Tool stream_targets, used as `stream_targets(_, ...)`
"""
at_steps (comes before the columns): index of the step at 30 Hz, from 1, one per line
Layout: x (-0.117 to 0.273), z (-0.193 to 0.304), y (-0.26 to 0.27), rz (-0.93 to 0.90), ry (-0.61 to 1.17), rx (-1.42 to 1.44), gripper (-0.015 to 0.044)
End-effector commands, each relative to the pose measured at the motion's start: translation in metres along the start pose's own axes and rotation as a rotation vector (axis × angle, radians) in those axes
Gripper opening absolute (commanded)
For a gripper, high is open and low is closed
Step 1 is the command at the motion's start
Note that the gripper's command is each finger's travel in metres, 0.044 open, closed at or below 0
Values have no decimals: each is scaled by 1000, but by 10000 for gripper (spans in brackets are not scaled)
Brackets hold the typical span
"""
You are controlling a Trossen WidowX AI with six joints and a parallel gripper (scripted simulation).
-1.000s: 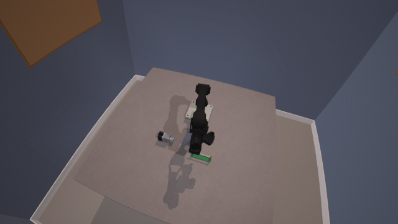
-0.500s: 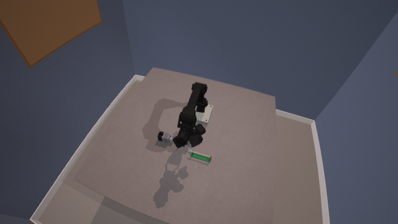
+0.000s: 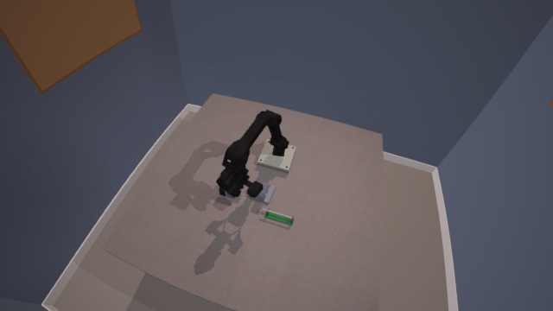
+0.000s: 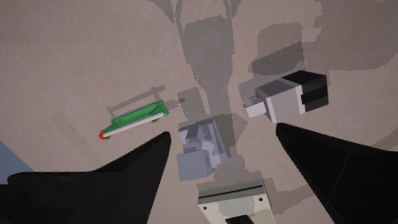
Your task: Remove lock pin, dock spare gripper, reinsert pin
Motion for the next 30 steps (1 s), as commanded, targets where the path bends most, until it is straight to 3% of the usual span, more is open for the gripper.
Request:
stream_targets(1, 6, 12, -69, 32, -57, -804, 440)
stream_targets(7, 6, 22, -103, 35, -82, -1215, 440)
stream_targets(21, 5, 22, -104, 35, -82, -1219, 440)
stream_targets(30, -34, 19, -108, 35, -82, -1228, 440)
Point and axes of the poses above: the point midway between the two fingers, 35 mm back from their tips, its own x axis back along the fingers, its own y axis across the jaws, z = x × y, the point moved 2 cm from there along x, back along the fingers, and after that the axes turned 6 degrees about x, right-handed, at the moved point
